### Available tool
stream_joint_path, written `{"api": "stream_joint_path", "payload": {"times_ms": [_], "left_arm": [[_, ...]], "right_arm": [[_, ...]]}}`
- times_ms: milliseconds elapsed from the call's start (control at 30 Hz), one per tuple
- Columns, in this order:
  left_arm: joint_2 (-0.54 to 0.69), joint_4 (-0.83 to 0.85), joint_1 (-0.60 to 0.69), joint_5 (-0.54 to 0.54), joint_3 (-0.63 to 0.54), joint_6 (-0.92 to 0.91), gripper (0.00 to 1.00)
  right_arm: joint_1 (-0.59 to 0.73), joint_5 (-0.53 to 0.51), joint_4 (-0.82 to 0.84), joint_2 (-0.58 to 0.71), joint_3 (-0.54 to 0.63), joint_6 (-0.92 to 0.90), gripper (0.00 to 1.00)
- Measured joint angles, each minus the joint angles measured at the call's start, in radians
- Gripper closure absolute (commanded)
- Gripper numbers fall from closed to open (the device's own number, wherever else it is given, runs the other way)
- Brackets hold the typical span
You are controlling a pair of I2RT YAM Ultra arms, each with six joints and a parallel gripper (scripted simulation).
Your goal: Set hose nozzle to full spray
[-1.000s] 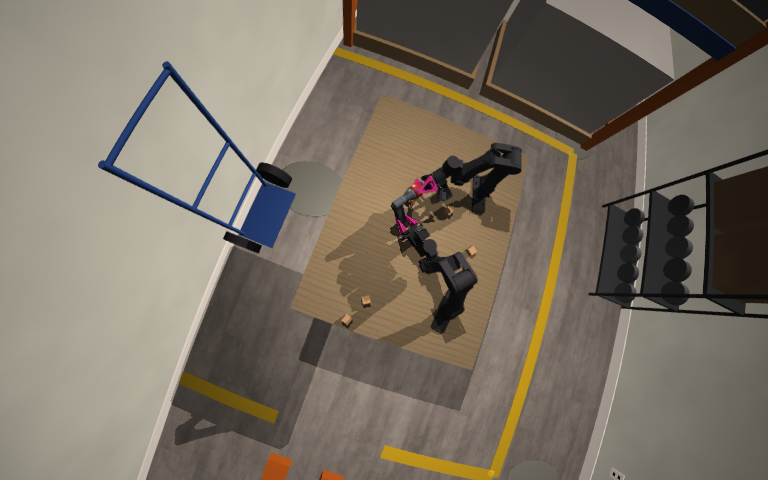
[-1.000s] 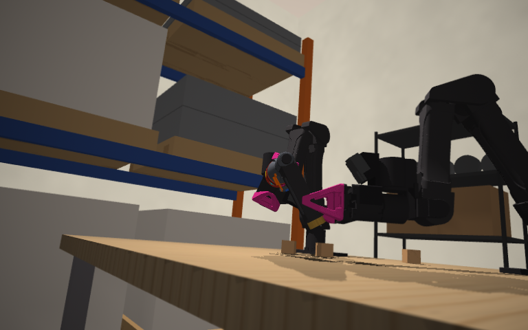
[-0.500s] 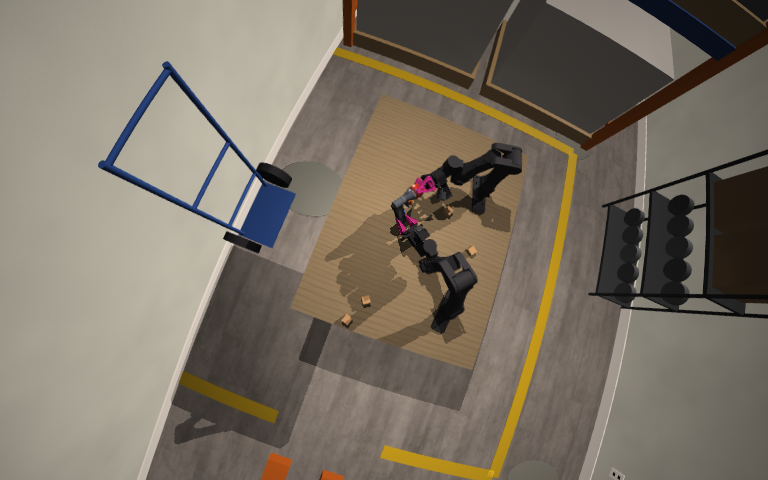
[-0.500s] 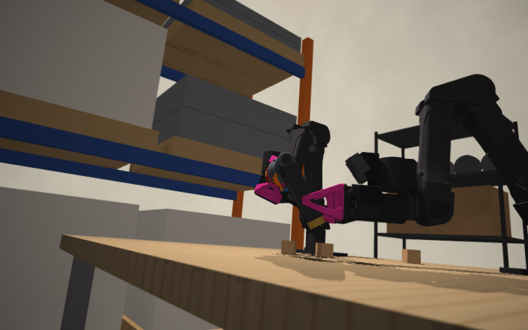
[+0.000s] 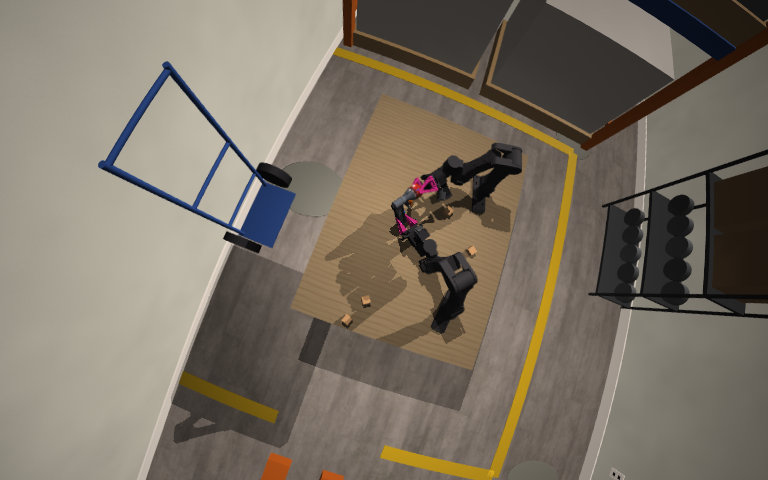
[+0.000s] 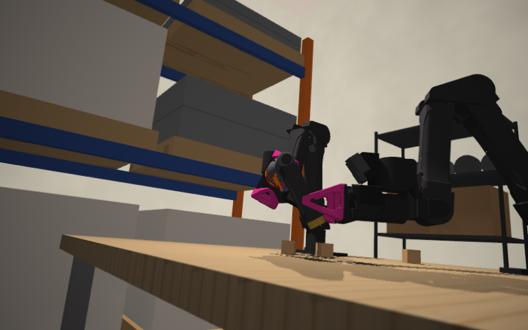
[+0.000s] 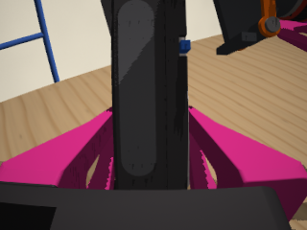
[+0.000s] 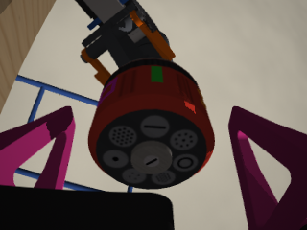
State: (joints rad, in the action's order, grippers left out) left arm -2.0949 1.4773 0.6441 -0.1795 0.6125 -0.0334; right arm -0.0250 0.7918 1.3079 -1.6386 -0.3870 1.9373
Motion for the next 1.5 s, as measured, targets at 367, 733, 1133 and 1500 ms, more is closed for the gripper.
{"api": "stream_joint_path", "payload": {"times_ms": [367, 733, 1133, 1500], "left_arm": [[0.0, 0.0, 0.0, 0.0, 0.0, 0.0, 0.65], [0.0, 0.0, 0.0, 0.0, 0.0, 0.0, 0.65], [0.0, 0.0, 0.0, 0.0, 0.0, 0.0, 0.65], [0.0, 0.0, 0.0, 0.0, 0.0, 0.0, 0.65]], "right_arm": [[0.0, 0.0, 0.0, 0.0, 0.0, -0.001, 0.08], [-0.037, 0.034, 0.006, 0.026, 0.03, -0.004, 0.08], [-0.037, 0.037, 0.006, 0.036, 0.03, -0.158, 0.08], [-0.037, 0.037, 0.006, 0.036, 0.03, -0.256, 0.08]]}}
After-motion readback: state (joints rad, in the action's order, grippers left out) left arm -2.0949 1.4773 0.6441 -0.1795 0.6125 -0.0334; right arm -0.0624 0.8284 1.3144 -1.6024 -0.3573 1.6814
